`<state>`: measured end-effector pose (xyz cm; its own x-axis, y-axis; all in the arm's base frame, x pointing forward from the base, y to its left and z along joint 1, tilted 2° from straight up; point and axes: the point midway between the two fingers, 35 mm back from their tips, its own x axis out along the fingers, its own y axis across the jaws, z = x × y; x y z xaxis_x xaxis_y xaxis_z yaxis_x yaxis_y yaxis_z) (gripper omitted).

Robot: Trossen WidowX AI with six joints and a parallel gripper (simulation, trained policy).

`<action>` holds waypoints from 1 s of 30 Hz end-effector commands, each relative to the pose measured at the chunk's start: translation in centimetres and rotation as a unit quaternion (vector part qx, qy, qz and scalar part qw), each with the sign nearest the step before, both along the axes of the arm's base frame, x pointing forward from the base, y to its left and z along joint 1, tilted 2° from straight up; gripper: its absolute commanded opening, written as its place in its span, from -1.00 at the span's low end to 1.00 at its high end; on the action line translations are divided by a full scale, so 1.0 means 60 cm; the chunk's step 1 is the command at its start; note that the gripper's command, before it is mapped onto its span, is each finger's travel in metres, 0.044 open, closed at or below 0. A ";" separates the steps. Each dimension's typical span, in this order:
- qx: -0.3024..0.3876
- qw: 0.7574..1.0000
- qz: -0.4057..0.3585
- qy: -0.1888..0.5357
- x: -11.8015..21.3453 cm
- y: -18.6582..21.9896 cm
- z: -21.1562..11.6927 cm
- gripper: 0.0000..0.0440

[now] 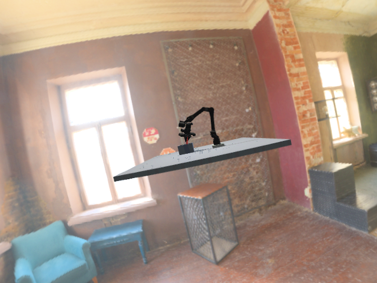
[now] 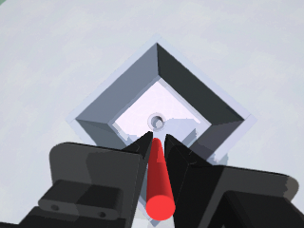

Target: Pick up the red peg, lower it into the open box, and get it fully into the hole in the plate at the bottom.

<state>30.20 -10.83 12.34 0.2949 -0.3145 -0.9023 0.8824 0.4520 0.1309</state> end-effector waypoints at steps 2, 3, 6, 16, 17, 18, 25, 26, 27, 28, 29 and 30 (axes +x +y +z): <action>0.009 1.000 -0.006 0.005 0.012 -0.019 -0.016 -0.98; 0.011 1.000 -0.007 0.007 0.014 -0.022 -0.019 -0.97; 0.016 1.000 -0.010 0.011 0.018 -0.029 -0.031 -0.97; 0.029 0.999 -0.006 0.036 0.031 -0.044 -0.078 -0.77; 0.030 0.999 -0.004 0.040 0.031 -0.046 -0.081 -0.65; 0.030 0.999 -0.002 0.043 0.032 -0.047 -0.085 -0.54; 0.030 0.997 0.014 0.073 0.034 -0.054 -0.097 -0.30; 0.027 0.997 0.015 0.074 0.038 -0.057 -0.095 -0.30; 0.025 0.997 0.017 0.074 0.043 -0.059 -0.093 -0.29; 0.024 0.997 0.020 0.074 0.047 -0.062 -0.092 -0.28; 0.023 0.997 0.022 0.074 0.051 -0.064 -0.091 -0.26; 0.022 0.997 0.025 0.075 0.055 -0.066 -0.090 -0.24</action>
